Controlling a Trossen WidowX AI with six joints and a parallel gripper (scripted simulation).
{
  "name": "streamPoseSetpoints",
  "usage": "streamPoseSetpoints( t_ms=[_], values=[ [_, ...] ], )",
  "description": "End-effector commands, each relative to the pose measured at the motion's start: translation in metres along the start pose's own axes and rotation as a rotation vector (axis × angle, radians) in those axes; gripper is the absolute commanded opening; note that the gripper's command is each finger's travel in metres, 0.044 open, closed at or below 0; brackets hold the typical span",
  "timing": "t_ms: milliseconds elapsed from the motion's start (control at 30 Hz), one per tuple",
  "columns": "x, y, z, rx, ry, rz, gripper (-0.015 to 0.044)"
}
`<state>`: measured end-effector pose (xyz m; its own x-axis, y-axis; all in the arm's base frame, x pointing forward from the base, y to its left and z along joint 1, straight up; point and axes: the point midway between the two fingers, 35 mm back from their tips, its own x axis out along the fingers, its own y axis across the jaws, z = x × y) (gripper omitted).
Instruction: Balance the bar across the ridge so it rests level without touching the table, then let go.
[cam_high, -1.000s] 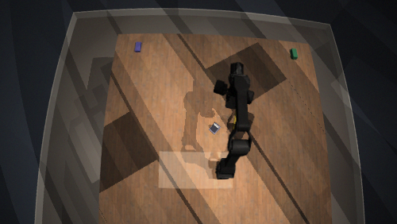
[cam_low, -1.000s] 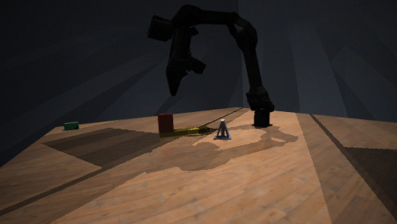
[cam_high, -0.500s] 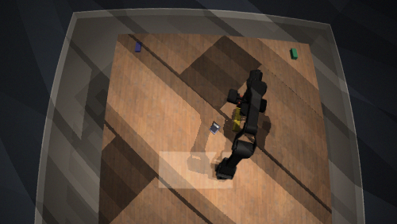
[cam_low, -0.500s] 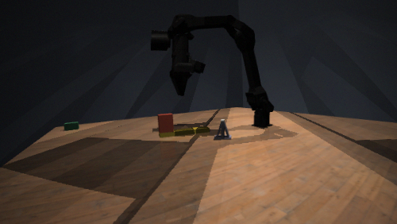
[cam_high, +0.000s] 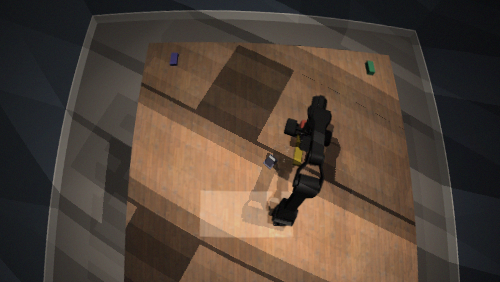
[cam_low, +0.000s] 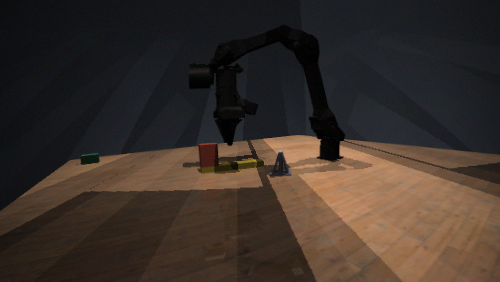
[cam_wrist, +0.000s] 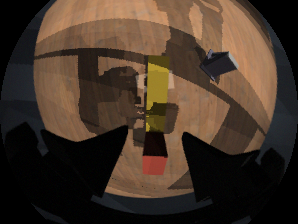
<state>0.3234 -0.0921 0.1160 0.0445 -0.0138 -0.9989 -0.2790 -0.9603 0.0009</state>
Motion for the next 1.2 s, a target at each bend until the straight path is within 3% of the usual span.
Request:
streamPoseSetpoints(
  t_ms=[0,767,1167],
  values=[
    [0.024,-0.001,0.004,-0.005,-0.001,-0.007,0.0315],
    [0.065,-0.001,0.007,-0.005,-0.002,-0.007,0.0315],
    [0.066,-0.001,0.007,-0.005,-0.002,-0.007,0.0315]
  ],
)
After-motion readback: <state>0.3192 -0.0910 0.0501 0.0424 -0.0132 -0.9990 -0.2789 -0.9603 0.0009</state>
